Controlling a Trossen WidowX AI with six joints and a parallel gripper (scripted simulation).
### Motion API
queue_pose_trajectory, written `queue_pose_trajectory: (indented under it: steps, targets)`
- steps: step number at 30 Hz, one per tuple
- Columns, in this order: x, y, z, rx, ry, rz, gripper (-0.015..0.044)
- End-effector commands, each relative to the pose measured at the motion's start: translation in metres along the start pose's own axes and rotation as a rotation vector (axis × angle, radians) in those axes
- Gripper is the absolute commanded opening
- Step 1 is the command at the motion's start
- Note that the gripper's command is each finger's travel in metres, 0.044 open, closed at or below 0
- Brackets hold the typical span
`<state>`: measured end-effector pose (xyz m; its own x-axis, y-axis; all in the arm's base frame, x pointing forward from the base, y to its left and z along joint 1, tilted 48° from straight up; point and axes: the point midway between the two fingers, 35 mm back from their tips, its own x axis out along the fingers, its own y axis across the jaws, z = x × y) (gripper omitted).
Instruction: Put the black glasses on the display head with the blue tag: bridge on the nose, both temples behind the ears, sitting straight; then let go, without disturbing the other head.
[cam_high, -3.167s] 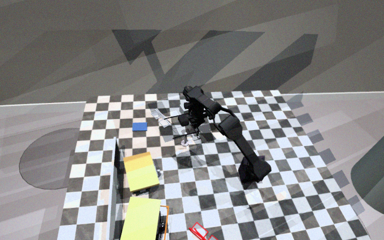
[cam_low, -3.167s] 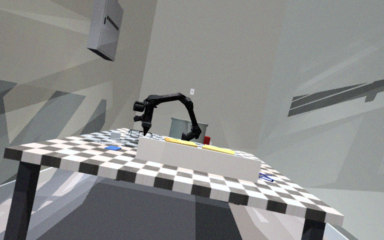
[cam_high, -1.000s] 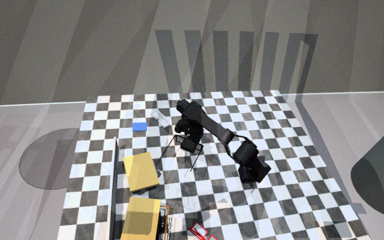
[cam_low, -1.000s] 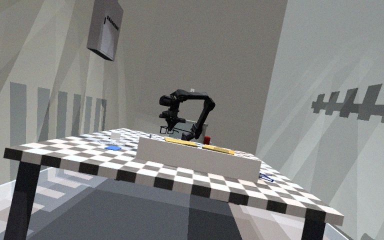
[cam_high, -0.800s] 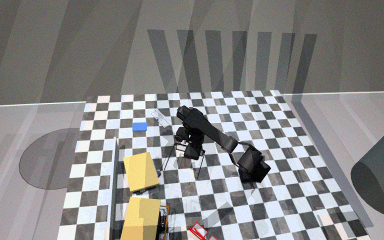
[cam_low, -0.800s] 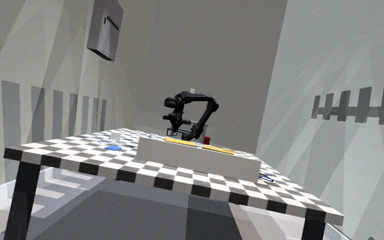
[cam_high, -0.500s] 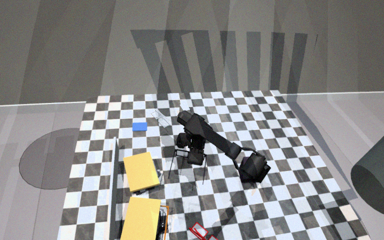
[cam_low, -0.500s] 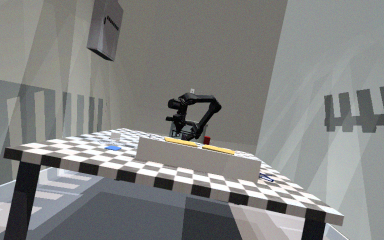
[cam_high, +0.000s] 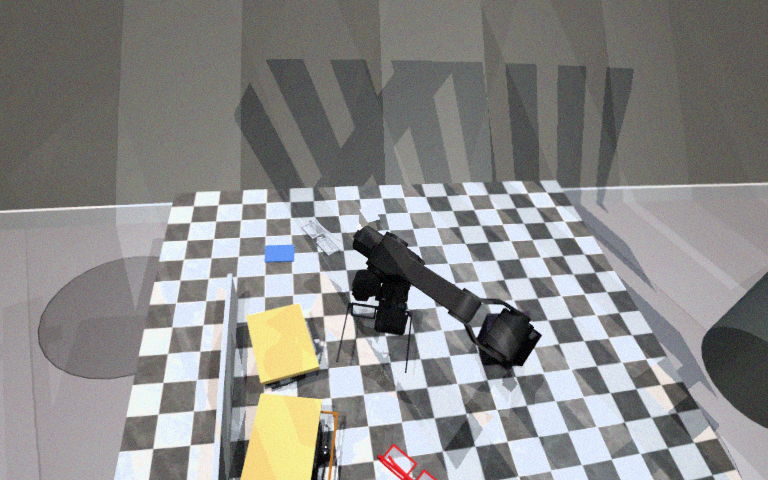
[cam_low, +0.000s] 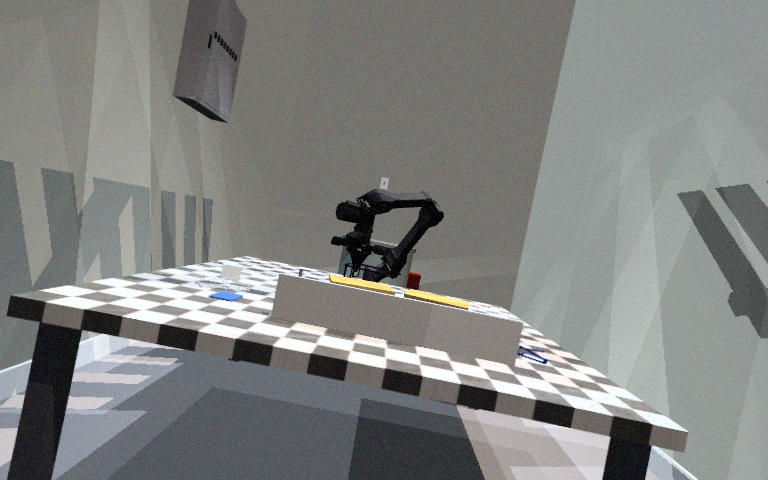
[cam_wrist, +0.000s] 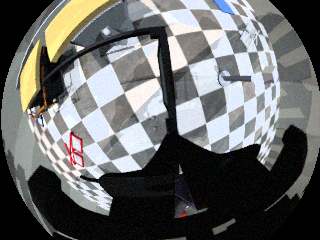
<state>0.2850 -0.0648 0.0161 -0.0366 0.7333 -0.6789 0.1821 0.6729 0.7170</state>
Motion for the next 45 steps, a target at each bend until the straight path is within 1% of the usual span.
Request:
queue_pose_trajectory:
  steps: [1,45]
  targets:
    - [0.005,0.000,0.000,0.004,0.000,0.003,0.0000]
    - [0.045,0.001,0.002,0.004,-0.001,0.003,0.0000]
